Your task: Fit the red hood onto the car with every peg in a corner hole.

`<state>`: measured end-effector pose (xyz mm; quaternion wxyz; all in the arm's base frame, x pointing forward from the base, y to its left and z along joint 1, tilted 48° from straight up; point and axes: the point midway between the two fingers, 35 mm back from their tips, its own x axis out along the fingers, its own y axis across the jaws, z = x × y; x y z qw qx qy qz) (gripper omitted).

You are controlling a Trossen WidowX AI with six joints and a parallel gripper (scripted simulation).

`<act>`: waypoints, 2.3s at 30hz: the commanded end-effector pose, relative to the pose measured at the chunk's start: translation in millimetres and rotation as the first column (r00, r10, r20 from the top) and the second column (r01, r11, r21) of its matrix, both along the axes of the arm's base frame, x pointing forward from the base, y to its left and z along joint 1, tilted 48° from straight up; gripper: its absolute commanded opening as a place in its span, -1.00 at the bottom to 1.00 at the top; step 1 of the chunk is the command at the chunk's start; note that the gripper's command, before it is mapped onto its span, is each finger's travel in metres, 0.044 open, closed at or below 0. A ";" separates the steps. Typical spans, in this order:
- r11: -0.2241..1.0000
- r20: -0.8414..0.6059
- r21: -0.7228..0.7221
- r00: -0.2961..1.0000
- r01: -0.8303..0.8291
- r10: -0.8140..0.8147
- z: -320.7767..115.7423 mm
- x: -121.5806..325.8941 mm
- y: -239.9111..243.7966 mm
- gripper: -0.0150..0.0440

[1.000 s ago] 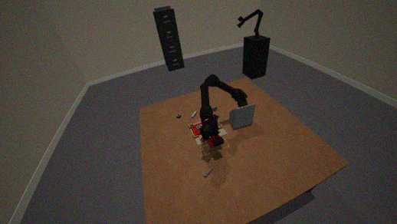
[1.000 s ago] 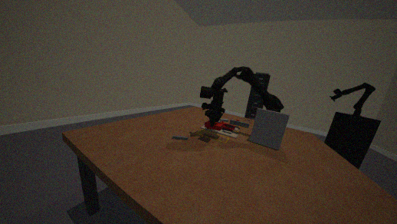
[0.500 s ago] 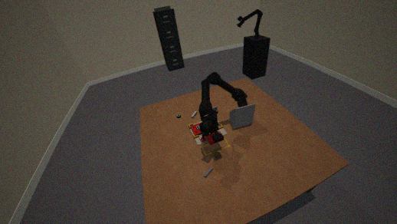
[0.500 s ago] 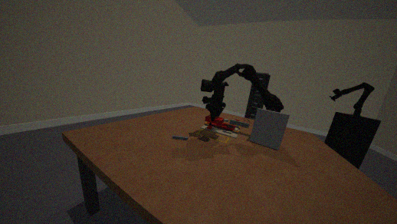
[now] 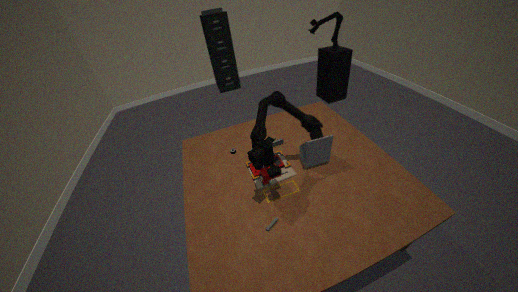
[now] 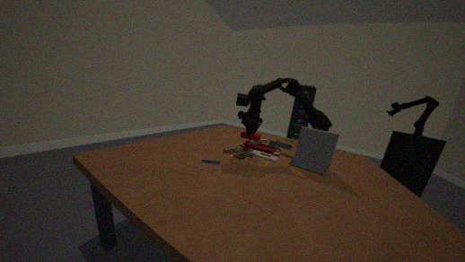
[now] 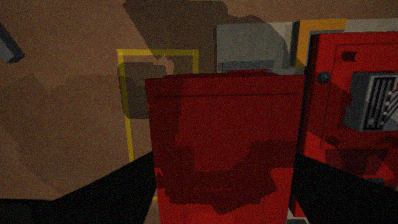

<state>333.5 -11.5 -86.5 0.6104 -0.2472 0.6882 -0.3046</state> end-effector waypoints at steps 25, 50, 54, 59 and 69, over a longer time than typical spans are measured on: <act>1.000 -0.006 -0.021 1.000 -0.019 0.019 105.1 9.4 -95.8 -0.49; 1.000 -0.009 -0.023 1.000 -0.018 0.018 73.8 3.7 -134.6 -0.49; 1.000 -0.009 -0.023 1.000 -0.018 0.018 73.8 3.7 -134.6 -0.49; 1.000 -0.009 -0.023 1.000 -0.018 0.018 73.2 4.2 -134.2 -0.49; 1.000 -0.009 -0.023 1.000 -0.018 0.018 73.2 4.2 -134.2 -0.49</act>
